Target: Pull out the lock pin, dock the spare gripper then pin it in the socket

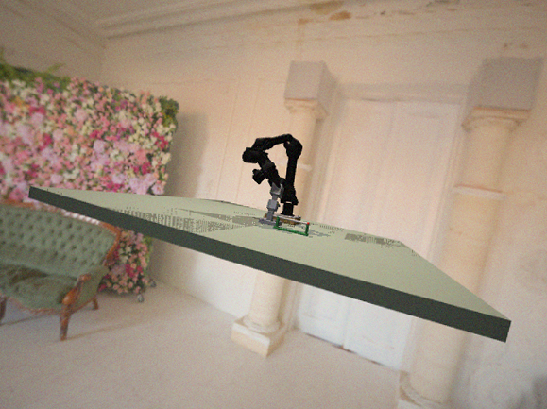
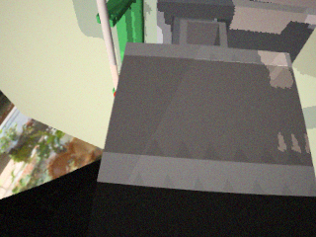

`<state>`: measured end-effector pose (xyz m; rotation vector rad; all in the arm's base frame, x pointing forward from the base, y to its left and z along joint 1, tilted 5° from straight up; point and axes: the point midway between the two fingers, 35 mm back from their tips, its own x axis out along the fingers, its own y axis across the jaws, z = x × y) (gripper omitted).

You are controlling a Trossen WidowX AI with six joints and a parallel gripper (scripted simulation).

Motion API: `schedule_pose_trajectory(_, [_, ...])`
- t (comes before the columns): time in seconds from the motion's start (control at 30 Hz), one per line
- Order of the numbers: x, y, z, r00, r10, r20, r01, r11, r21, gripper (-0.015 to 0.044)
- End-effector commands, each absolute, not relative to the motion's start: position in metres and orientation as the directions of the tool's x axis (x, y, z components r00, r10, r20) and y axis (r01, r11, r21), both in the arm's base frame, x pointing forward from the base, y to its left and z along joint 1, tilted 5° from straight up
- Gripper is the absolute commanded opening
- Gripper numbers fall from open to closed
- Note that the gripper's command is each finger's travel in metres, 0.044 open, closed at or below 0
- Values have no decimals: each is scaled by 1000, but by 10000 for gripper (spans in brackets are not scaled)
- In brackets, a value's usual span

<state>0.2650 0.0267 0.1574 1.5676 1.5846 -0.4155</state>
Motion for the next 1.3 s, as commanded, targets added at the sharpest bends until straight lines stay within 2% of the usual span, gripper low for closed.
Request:
schedule_pose_trajectory(0.0, [267, 28, 153, 146, 661, -736, 933, 155, 324, 0])
schedule_pose_trajectory(1.03, [275, 26, 130, 144, 657, -740, 933, 158, 322, 0])
schedule_pose_trajectory(1.27, [275, 26, 130, 144, 657, -740, 933, 158, 322, 184])
